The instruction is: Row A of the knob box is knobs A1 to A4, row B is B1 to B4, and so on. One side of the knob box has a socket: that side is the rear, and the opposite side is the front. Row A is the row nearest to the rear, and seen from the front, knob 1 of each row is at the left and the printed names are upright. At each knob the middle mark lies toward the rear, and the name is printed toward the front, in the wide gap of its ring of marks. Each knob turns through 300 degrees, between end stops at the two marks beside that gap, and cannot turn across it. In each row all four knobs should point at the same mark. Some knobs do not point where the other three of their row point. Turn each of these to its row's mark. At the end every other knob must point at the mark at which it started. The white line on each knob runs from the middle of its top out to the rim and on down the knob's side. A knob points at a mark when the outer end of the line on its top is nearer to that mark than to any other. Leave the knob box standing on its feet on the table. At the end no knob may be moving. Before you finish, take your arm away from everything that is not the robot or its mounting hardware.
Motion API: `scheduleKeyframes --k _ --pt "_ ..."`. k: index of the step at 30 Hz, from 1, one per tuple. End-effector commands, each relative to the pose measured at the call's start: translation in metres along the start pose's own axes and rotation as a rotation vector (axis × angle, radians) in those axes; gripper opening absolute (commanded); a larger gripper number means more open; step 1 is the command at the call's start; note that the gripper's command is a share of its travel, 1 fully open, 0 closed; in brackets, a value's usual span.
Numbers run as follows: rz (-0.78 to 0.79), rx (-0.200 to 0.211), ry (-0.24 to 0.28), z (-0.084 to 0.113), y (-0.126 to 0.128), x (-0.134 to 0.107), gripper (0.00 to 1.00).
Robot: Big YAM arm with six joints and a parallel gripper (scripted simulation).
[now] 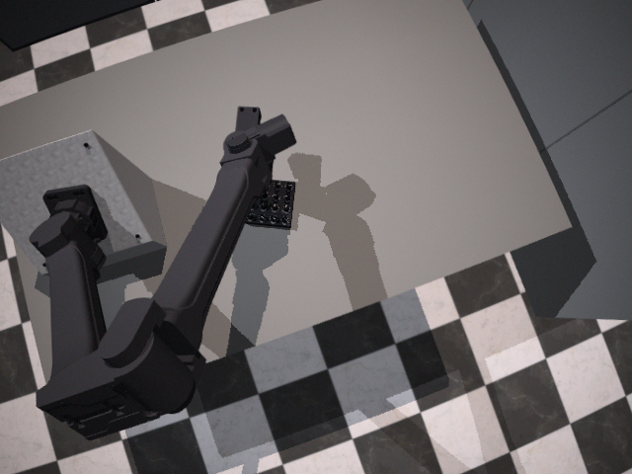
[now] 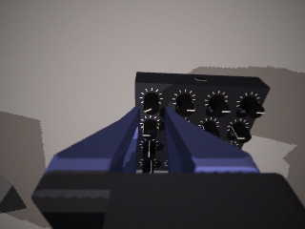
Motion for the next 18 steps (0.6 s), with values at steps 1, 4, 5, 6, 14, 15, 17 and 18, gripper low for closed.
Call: scheduleKeyframes --k 1,4,5,6,14,15,17,18 --pt "-0.003 -0.008 -0.003 -0.0016 -0.0020 0.0001 0.19" --pt "-0.003 -0.008 -0.003 -0.0016 -0.0020 0.0001 0.19" --pt "-0.003 -0.008 -0.003 -0.0016 -0.0020 0.0001 0.19" --pt "-0.003 -0.008 -0.003 -0.0016 -0.0020 0.0001 0.19" --pt "-0.003 -0.008 -0.003 -0.0016 -0.0020 0.0001 0.19" --pt "-0.003 -0.008 -0.003 -0.0016 -0.0020 0.0000 0.19" --pt "-0.004 -0.007 -0.003 -0.0017 -0.0014 -0.0015 0.19" --pt "-0.004 -0.007 -0.003 -0.0017 -0.0014 -0.0015 0.19"
Point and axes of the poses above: the point where the finger pads meet when closed, its own z axis back along the fingers, its own y axis across the jaws, x = y × z, the point moved 8 cm from there along z, back along the fingers, and after that the axes turned 11 degrees about z, right-handed, at the moved point
